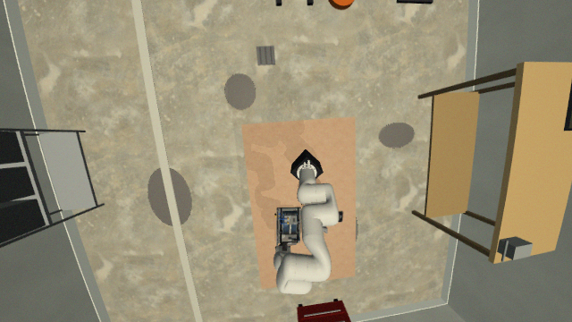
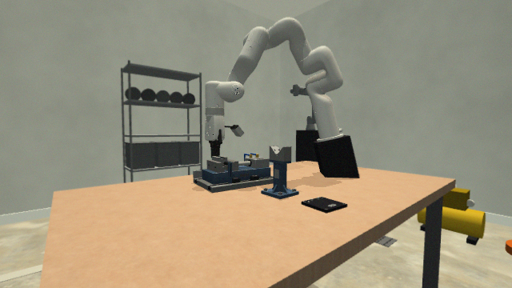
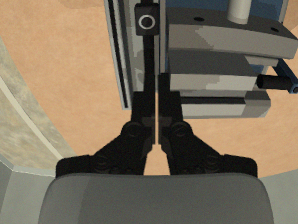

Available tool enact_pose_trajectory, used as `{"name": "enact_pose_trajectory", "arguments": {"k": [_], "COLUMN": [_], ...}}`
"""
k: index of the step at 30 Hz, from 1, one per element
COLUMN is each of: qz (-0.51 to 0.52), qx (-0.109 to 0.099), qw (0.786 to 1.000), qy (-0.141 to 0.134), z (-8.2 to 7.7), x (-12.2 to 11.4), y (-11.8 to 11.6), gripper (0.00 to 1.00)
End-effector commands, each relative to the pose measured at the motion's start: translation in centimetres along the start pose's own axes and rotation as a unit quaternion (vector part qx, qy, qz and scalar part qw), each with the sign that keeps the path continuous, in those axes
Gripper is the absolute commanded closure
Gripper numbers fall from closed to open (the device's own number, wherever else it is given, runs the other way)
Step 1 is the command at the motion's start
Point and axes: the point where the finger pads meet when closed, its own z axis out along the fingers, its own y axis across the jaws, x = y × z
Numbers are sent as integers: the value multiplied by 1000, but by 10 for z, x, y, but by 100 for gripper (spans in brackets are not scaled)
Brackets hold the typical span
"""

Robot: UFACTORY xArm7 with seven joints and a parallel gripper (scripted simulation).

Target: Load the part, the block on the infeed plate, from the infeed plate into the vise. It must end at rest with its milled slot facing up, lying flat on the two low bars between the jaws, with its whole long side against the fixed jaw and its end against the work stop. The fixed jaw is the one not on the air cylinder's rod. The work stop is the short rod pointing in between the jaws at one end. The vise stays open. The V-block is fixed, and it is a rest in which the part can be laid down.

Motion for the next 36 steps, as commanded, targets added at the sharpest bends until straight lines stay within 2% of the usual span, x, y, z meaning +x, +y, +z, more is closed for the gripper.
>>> {"name": "enact_pose_trajectory", "arguments": {"k": [1, 36], "qz": [0, 0], "qx": [0, 0], "qw": [1000, 1000], "qy": [-2, -2], "z": [-2, -2], "x": [-2, -2], "y": [1, 10], "gripper": [100, 100]}}
